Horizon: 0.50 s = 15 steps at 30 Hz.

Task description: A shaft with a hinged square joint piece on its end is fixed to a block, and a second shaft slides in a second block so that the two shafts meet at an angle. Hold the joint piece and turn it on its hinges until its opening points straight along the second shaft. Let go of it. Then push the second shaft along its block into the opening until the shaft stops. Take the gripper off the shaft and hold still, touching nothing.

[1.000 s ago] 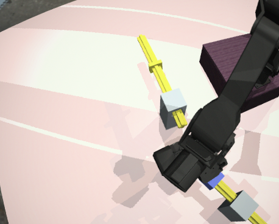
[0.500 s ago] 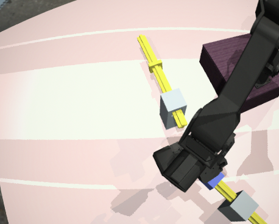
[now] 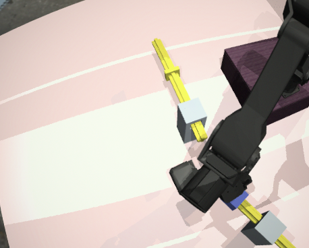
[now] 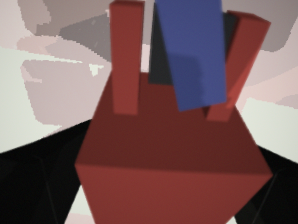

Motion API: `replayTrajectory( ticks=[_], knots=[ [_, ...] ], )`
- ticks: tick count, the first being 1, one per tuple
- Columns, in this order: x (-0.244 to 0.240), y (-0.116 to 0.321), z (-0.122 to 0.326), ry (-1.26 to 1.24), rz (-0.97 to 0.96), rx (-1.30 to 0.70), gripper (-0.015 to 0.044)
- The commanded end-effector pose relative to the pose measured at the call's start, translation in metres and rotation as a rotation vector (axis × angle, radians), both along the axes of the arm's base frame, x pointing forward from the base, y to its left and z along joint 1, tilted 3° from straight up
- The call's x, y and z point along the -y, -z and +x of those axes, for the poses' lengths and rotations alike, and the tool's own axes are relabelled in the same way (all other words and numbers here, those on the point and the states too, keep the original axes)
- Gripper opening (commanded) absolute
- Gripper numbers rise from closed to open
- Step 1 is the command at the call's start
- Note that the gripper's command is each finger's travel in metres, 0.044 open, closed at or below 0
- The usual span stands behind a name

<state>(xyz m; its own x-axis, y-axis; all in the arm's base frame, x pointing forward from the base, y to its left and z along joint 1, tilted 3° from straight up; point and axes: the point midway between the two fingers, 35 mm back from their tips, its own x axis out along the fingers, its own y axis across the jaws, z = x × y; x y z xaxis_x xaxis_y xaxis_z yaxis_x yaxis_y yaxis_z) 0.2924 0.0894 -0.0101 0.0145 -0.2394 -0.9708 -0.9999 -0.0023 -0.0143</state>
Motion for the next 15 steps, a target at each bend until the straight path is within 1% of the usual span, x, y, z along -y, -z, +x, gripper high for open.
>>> replayTrajectory(
  ticks=[1, 15],
  knots=[
    [0.0002, 0.0, -0.0001, 0.004, -0.001, 0.001, 0.0436],
    [0.0002, -0.0002, -0.0001, 0.005, 0.005, 0.0, 0.044]
  ],
)
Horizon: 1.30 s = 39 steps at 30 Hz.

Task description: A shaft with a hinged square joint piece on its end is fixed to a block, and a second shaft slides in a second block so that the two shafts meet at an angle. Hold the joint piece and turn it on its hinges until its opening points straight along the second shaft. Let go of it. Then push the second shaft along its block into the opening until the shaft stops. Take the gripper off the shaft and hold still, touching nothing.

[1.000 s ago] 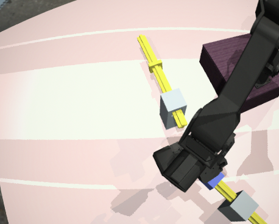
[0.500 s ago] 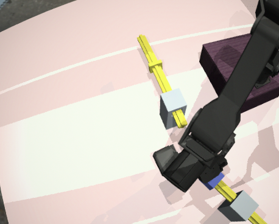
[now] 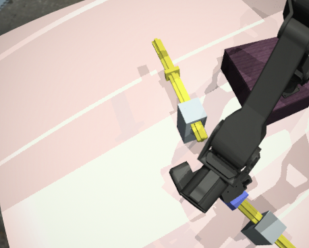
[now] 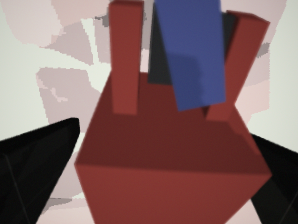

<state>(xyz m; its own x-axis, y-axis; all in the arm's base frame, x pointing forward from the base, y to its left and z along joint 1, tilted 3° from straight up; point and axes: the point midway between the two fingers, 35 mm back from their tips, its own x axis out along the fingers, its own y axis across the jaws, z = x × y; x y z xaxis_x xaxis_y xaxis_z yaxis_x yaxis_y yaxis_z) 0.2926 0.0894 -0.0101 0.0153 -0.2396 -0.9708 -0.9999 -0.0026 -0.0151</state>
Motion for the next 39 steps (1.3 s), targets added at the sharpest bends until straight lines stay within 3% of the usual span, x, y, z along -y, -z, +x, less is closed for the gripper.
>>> replayTrajectory(
  ticks=[1, 15, 27, 39],
  knots=[
    [0.0, -0.001, 0.0, 0.007, 0.021, -0.004, 0.044],
    [0.002, -0.026, 0.0, 0.012, 0.455, -0.001, 0.044],
    [0.001, -0.028, 0.002, 0.02, 0.449, 0.005, 0.044],
    [-0.004, -0.058, 0.008, 0.405, 0.392, 0.023, 0.044]
  ],
)
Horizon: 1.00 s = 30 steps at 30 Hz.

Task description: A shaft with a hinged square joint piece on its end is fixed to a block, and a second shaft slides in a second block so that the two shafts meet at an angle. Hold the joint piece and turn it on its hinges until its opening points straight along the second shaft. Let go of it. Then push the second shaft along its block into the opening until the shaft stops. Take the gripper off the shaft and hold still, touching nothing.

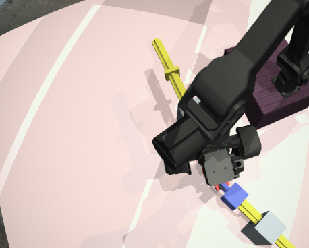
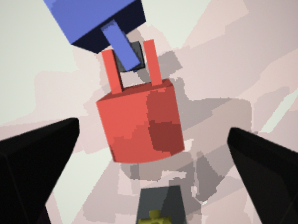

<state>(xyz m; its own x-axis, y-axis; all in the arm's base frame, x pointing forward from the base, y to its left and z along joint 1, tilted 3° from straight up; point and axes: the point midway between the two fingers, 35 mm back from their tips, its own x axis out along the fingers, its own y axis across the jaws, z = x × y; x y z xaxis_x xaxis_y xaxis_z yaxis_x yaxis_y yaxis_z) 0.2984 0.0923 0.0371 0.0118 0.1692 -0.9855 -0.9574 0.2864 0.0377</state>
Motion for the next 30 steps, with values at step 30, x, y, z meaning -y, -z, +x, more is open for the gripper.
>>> replayTrajectory(
  ticks=[30],
  knots=[
    [-0.008, -0.096, -0.002, 1.116, -0.141, -0.092, 0.044]
  ],
)
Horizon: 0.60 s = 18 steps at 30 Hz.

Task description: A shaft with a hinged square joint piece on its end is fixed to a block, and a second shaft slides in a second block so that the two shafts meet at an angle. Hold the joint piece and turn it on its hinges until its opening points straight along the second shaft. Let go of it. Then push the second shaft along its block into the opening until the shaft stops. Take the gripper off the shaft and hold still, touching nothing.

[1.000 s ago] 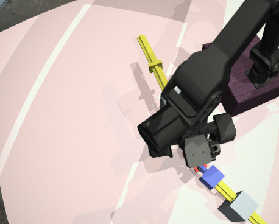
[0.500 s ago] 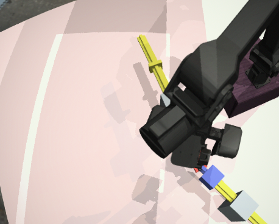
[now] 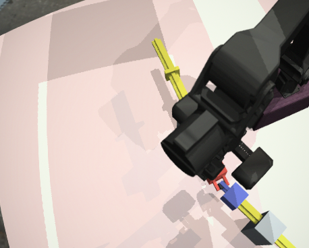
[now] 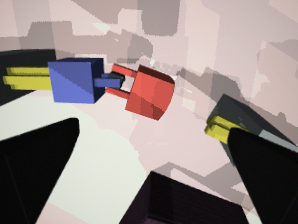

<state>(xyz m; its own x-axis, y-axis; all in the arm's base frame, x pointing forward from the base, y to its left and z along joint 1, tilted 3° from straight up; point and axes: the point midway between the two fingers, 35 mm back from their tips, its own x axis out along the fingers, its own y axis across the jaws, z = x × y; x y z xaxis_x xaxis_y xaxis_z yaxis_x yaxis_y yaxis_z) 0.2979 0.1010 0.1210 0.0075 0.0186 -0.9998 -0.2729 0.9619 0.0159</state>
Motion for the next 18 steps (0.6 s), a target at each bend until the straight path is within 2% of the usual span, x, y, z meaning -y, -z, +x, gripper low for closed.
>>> replayTrajectory(
  ticks=[1, 7, 14, 18],
  knots=[
    [0.0, -0.015, -0.002, 0.151, -0.025, 0.005, 0.044],
    [0.001, -0.032, -0.006, 0.346, -0.052, 0.01, 0.044],
    [0.001, -0.034, -0.006, 0.367, -0.055, 0.011, 0.044],
    [0.037, -0.017, -0.004, 0.371, -0.057, 0.011, 0.044]
  ],
)
